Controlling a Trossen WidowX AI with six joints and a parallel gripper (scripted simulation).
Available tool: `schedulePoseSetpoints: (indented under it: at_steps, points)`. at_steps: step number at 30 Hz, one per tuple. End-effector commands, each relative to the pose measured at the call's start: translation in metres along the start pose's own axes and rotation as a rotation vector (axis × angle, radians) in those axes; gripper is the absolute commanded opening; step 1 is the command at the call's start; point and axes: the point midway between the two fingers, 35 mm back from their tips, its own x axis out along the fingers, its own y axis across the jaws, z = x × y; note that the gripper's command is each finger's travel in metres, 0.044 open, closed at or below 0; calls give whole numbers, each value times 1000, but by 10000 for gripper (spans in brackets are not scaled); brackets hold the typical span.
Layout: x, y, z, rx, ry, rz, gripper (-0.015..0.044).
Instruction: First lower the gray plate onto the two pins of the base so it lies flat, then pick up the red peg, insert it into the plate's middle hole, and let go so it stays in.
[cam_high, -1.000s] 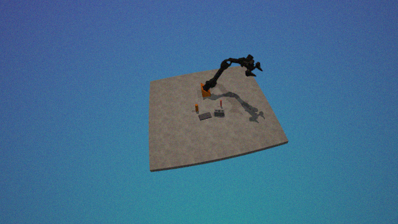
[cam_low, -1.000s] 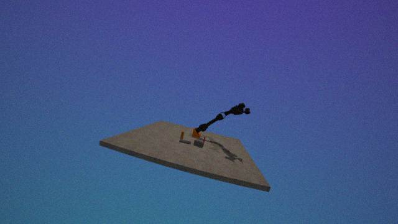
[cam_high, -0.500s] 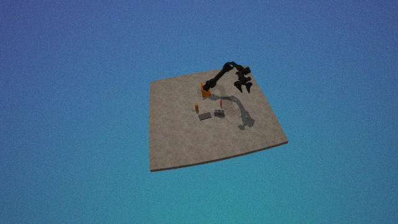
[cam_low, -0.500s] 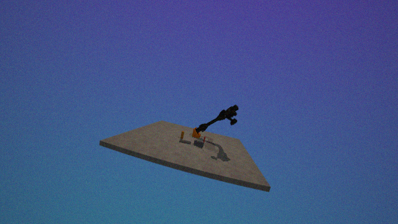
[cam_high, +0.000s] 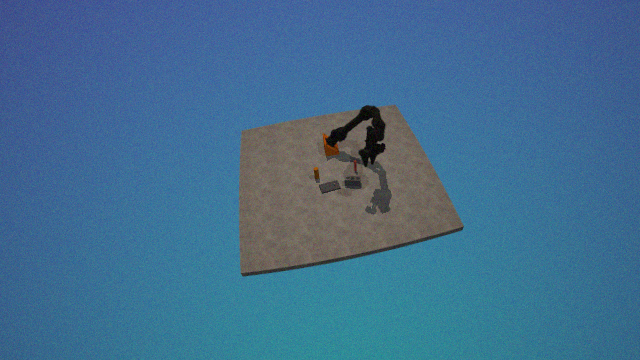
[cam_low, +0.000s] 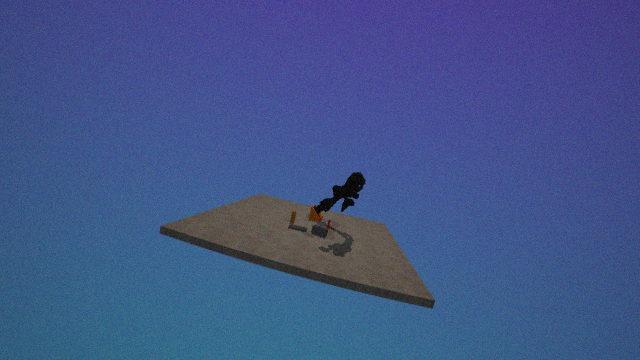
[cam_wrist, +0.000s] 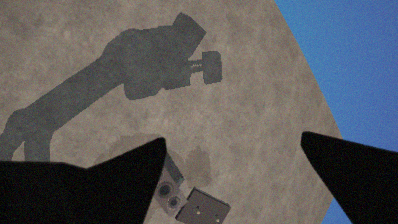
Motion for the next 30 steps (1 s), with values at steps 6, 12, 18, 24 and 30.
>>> schedulePoseSetpoints:
  at_steps: [6,12,18,24,30]
  points:
    - [38,24,-108,-345,84,488,440]
    - [37,31,-122,-388,49,564,440]
    - [38,29,-122,-388,49,564,440]
    - [67,44,-126,-389,50,562,440]
    - [93,62,-131,-389,47,564,440]
